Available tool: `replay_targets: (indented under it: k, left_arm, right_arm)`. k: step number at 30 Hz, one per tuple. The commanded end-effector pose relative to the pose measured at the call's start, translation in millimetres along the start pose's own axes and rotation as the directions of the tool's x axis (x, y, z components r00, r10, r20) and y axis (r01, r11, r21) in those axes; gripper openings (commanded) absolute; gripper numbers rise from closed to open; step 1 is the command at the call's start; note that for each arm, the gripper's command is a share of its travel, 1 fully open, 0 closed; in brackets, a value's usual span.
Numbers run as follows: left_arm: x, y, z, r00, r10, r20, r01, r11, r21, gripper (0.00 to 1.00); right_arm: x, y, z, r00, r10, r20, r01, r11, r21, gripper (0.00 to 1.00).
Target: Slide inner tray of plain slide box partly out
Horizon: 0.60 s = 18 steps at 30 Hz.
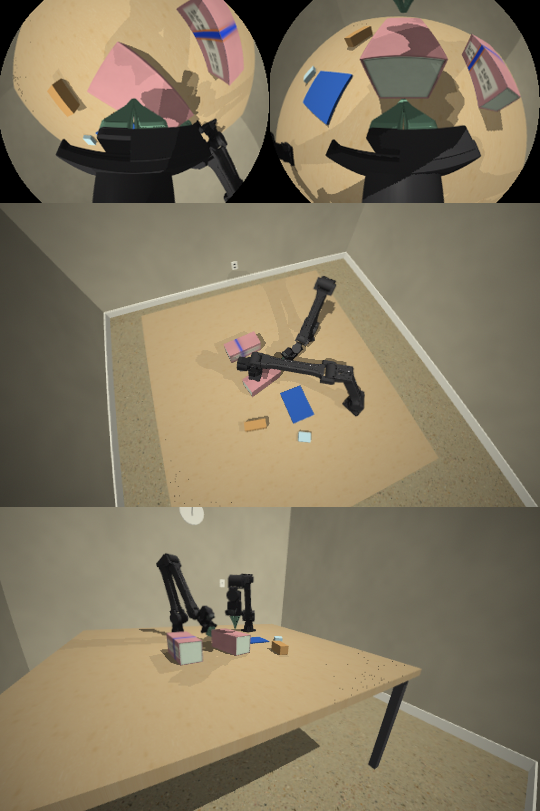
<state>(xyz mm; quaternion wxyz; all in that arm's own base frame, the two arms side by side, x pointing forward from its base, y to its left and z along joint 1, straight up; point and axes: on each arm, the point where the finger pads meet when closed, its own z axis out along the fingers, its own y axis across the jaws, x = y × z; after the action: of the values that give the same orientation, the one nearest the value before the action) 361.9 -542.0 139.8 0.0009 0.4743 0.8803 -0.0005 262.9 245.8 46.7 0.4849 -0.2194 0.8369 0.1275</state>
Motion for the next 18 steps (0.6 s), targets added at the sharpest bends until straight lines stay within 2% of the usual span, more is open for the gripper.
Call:
replay_targets:
  k: [1,7,11,12,18]
  left_arm:
    - [-5,-1,6,1.000,-0.009,0.009,0.009,1.000,0.001,0.00]
    - [-6,-2,15,1.000,-0.009,0.005,0.009,1.000,0.001,0.00]
    - [-5,-1,12,1.000,-0.007,0.013,0.007,1.000,0.001,0.00]
    - [-5,-3,19,1.000,-0.008,0.003,0.008,1.000,0.001,0.00]
    - [-5,-5,25,1.000,-0.007,0.002,0.007,1.000,0.001,0.00]
  right_arm:
    - [-1,-2,0,1.000,-0.001,0.006,0.001,1.000,0.003,0.00]
    - [-1,-2,0,1.000,-0.001,0.006,0.001,1.000,0.003,0.00]
    - [-1,-2,0,1.000,-0.001,0.006,0.001,1.000,0.003,0.00]
    - [-1,-2,0,1.000,-0.001,0.006,0.001,1.000,0.003,0.00]
    - [-1,-2,0,1.000,-0.001,0.006,0.001,1.000,0.003,0.00]
